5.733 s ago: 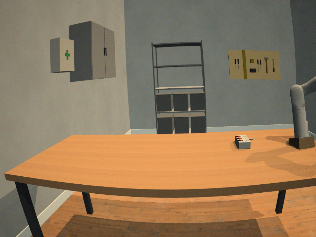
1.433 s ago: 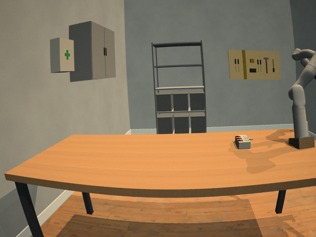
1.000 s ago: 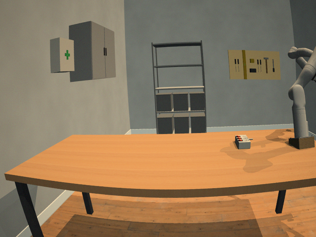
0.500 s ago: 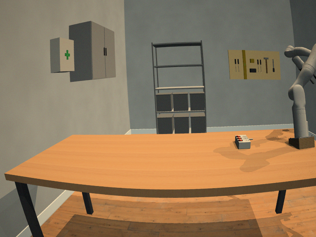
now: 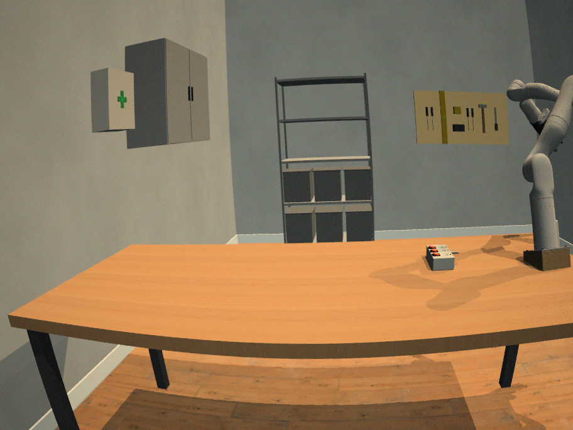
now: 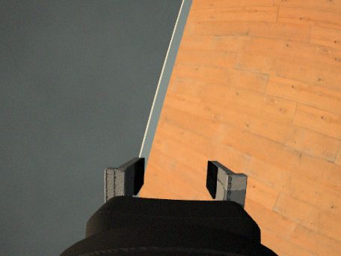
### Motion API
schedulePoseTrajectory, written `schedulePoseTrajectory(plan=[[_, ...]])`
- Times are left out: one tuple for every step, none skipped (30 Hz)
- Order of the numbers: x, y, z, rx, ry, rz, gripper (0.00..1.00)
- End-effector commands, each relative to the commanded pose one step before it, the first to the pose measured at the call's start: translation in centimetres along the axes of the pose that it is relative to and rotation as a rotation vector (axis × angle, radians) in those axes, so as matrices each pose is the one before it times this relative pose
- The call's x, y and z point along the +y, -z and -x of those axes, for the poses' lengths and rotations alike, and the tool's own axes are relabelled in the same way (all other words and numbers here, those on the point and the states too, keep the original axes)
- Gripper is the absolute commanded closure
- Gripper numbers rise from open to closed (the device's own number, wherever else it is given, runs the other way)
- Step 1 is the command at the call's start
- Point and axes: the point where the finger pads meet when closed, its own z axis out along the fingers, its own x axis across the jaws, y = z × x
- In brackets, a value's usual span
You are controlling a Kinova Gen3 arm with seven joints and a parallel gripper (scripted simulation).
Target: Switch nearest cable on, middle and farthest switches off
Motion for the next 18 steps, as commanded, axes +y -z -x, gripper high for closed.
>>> schedulePoseTrajectory(plan=[[0.301, 0.27, -0.059, -0.00389, 0.00446, 0.00369, 0.0], [0.0, 0.0, 0.0, 0.0, 0.0, 0.0, 0.0], [0.0, 0.0, 0.0, 0.0, 0.0, 0.0, 0.0], [2.179, 1.898, -1.817, 0.01809, 0.02906, 0.04651, 0.0], [0.0, 0.0, 0.0, 0.0, 0.0, 0.0, 0.0], [0.0, 0.0, 0.0, 0.0, 0.0, 0.0, 0.0], [0.0, 0.0, 0.0, 0.0, 0.0, 0.0, 0.0], [0.0, 0.0, 0.0, 0.0, 0.0, 0.0, 0.0], [0.0, 0.0, 0.0, 0.0, 0.0, 0.0, 0.0], [0.0, 0.0, 0.0, 0.0, 0.0, 0.0, 0.0], [0.0, 0.0, 0.0, 0.0, 0.0, 0.0, 0.0], [0.0, 0.0, 0.0, 0.0, 0.0, 0.0, 0.0], [0.0, 0.0, 0.0, 0.0, 0.0, 0.0, 0.0], [2.182, 1.83, -1.93, 0.0189, 0.03074, 0.04538, 0.0], [0.0, 0.0, 0.0, 0.0, 0.0, 0.0, 0.0], [0.0, 0.0, 0.0, 0.0, 0.0, 0.0, 0.0], [0.0, 0.0, 0.0, 0.0, 0.0, 0.0, 0.0], [0.0, 0.0, 0.0, 0.0, 0.0, 0.0, 0.0]])
